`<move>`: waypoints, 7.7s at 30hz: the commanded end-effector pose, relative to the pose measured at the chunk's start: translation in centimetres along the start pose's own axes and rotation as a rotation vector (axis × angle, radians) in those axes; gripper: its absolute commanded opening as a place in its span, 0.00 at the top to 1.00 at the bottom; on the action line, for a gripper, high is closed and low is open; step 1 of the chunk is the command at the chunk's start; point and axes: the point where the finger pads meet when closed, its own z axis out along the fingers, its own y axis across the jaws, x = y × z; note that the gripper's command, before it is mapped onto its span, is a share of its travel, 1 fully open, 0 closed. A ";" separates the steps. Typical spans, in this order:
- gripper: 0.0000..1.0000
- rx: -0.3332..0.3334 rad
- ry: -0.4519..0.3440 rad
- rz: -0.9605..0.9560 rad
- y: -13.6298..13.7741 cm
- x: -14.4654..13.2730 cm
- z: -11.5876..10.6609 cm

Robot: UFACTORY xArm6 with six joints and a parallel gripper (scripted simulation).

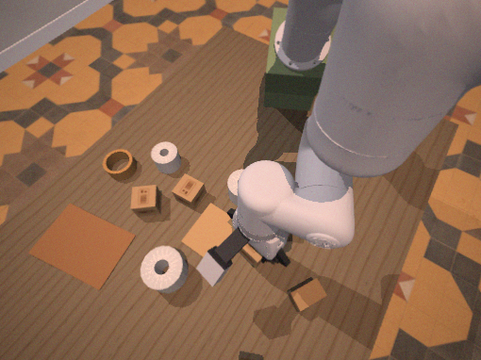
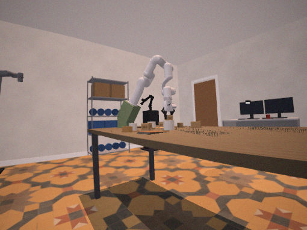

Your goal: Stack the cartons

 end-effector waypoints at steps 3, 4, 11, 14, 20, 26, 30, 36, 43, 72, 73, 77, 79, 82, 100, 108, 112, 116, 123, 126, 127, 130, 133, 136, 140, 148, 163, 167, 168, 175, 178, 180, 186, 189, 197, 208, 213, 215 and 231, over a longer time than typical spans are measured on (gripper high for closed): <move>1.00 -0.014 -0.028 0.003 3.9 1.5 -0.6; 1.00 -0.014 -0.028 0.003 6.0 2.1 -1.0; 1.00 -0.011 -0.024 0.002 10.0 3.0 -1.6; 1.00 -0.010 -0.023 0.002 10.0 3.0 -0.8; 1.00 -0.011 -0.024 0.002 10.0 3.0 1.3; 1.00 -0.011 -0.024 0.003 10.0 3.0 3.2; 1.00 -0.011 -0.024 0.003 10.0 3.0 3.3; 1.00 -0.011 -0.024 0.003 10.0 3.0 3.7; 1.00 -0.011 -0.024 0.002 10.0 2.9 4.7; 0.00 -0.011 -0.024 0.002 10.1 2.9 4.8; 0.00 -0.011 -0.024 0.002 10.1 2.9 4.8; 0.00 -0.011 -0.024 0.002 10.1 2.9 4.8; 0.00 -0.011 -0.024 0.002 10.1 2.9 4.8; 0.00 -0.011 -0.024 0.002 10.1 2.9 4.8; 0.00 -0.011 -0.022 0.002 10.1 2.7 1.8; 0.00 -0.010 -0.022 0.002 10.1 2.8 -1.0; 0.00 -0.010 -0.022 0.002 10.1 2.8 -1.6; 0.00 -0.011 -0.022 0.002 10.1 2.8 -1.6; 0.00 -0.011 -0.022 0.002 10.1 2.8 -1.6; 0.00 -0.011 -0.022 0.002 10.1 2.8 -1.6; 0.00 -0.011 -0.022 0.002 10.1 2.8 -1.6; 0.00 -0.011 -0.022 0.002 10.1 2.8 -1.6; 0.00 -0.011 -0.022 0.002 10.1 2.8 -1.6; 0.00 -0.011 -0.022 0.002 10.1 2.8 -1.6; 0.00 -0.011 -0.022 0.002 10.1 2.8 -1.6; 0.00 -0.011 -0.022 0.002 10.1 2.8 -1.6; 0.00 -0.011 -0.022 0.002 10.1 2.8 -1.6; 0.00 -0.011 -0.022 0.002 10.1 2.8 -1.6; 0.00 -0.011 -0.022 0.002 10.1 2.8 -1.6; 0.00 -0.011 -0.022 0.002 10.1 2.8 -1.6; 0.00 -0.011 -0.022 0.002 10.1 2.8 -1.6; 0.00 -0.011 -0.022 0.002 10.1 2.8 -1.6; 0.00 -0.018 -0.028 -0.042 10.1 2.6 -1.6; 0.00 -0.023 -0.033 -0.080 10.0 2.3 -1.7; 0.00 -0.065 -0.074 -0.554 8.4 -1.3 -2.5; 0.00 -0.028 -0.091 -1.108 1.9 -8.1 -3.7; 0.00 -0.003 -0.082 -1.358 0.4 -10.1 -4.1; 0.00 0.005 -0.077 -1.466 0.3 -10.2 -4.1; 0.00 0.017 -0.026 -2.159 0.3 -10.2 -4.1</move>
